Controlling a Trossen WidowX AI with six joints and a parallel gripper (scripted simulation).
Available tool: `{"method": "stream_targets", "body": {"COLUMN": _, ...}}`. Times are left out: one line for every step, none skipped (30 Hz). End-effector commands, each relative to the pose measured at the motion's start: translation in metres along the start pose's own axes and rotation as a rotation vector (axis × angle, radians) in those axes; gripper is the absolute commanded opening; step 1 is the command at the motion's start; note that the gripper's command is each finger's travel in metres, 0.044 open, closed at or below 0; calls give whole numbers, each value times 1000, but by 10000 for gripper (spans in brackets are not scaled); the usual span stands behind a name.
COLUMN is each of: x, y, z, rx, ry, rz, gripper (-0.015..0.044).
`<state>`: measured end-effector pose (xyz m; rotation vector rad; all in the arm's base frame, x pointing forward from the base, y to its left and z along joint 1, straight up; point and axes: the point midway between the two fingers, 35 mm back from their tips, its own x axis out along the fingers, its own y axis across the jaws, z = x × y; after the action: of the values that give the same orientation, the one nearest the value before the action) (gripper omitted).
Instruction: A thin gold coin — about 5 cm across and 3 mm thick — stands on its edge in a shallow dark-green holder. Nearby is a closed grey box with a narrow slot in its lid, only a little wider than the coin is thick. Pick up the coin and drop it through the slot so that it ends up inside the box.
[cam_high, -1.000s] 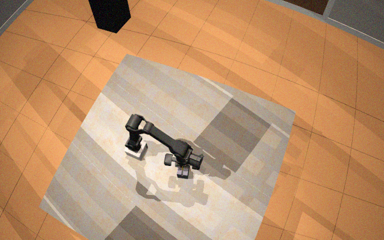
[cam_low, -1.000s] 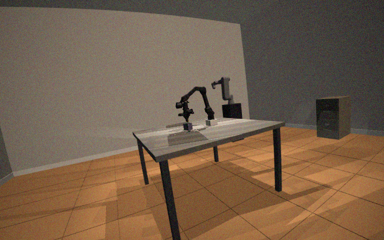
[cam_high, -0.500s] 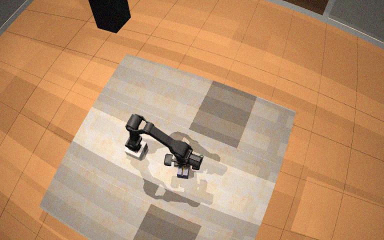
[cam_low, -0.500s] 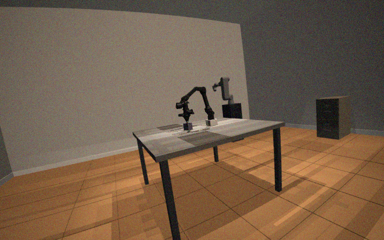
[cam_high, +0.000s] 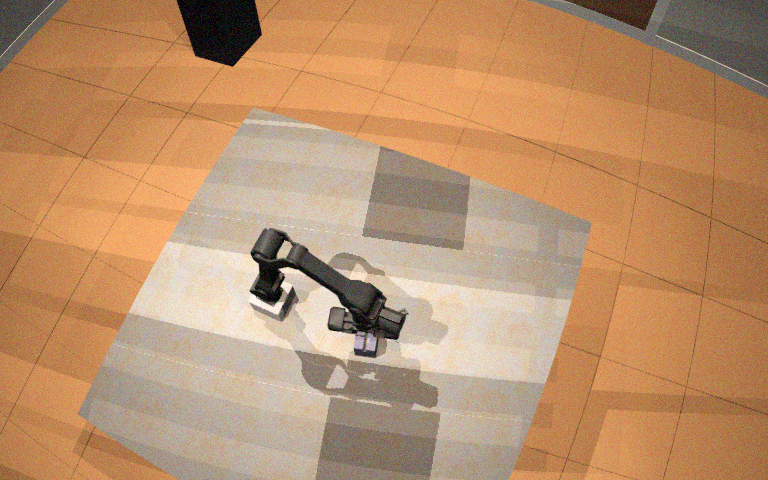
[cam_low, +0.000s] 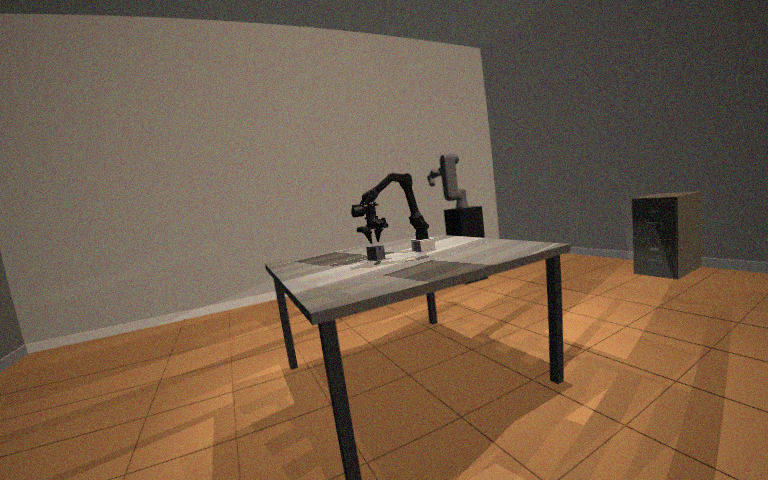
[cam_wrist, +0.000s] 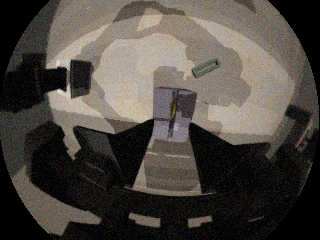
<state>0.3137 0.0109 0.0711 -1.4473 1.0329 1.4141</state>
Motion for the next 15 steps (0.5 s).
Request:
{"method": "stream_targets", "body": {"x": -13, "y": -1, "z": 0, "rx": 0, "ry": 2, "rz": -8, "gripper": 318}}
{"method": "stream_targets", "body": {"x": -13, "y": -1, "z": 0, "rx": 0, "ry": 2, "rz": -8, "gripper": 344}}
{"method": "stream_targets", "body": {"x": -13, "y": -1, "z": 0, "rx": 0, "ry": 2, "rz": -8, "gripper": 371}}
{"method": "stream_targets", "body": {"x": -16, "y": -1, "z": 0, "rx": 0, "ry": 2, "rz": -8, "gripper": 397}}
{"method": "stream_targets", "body": {"x": -23, "y": -1, "z": 0, "rx": 0, "ry": 2, "rz": -7, "gripper": 423}}
{"method": "stream_targets", "body": {"x": -35, "y": 0, "z": 0, "rx": 0, "ry": 2, "rz": -6, "gripper": 440}}
{"method": "stream_targets", "body": {"x": -47, "y": 1, "z": 0, "rx": 0, "ry": 1, "rz": -5, "gripper": 440}}
{"method": "stream_targets", "body": {"x": -55, "y": 2, "z": 1, "rx": 0, "ry": 1, "rz": -4, "gripper": 440}}
{"method": "stream_targets", "body": {"x": -57, "y": 3, "z": 1, "rx": 0, "ry": 1, "rz": -4, "gripper": 440}}
{"method": "stream_targets", "body": {"x": -57, "y": 3, "z": 1, "rx": 0, "ry": 1, "rz": -4, "gripper": 440}}
{"method": "stream_targets", "body": {"x": -57, "y": 3, "z": 1, "rx": 0, "ry": 1, "rz": -4, "gripper": 440}}
{"method": "stream_targets", "body": {"x": -57, "y": 3, "z": 1, "rx": 0, "ry": 1, "rz": -4, "gripper": 440}}
{"method": "stream_targets", "body": {"x": -57, "y": 3, "z": 1, "rx": 0, "ry": 1, "rz": -4, "gripper": 440}}
{"method": "stream_targets", "body": {"x": -57, "y": 3, "z": 1, "rx": 0, "ry": 1, "rz": -4, "gripper": 440}}
{"method": "stream_targets", "body": {"x": -57, "y": 3, "z": 1, "rx": 0, "ry": 1, "rz": -4, "gripper": 440}}
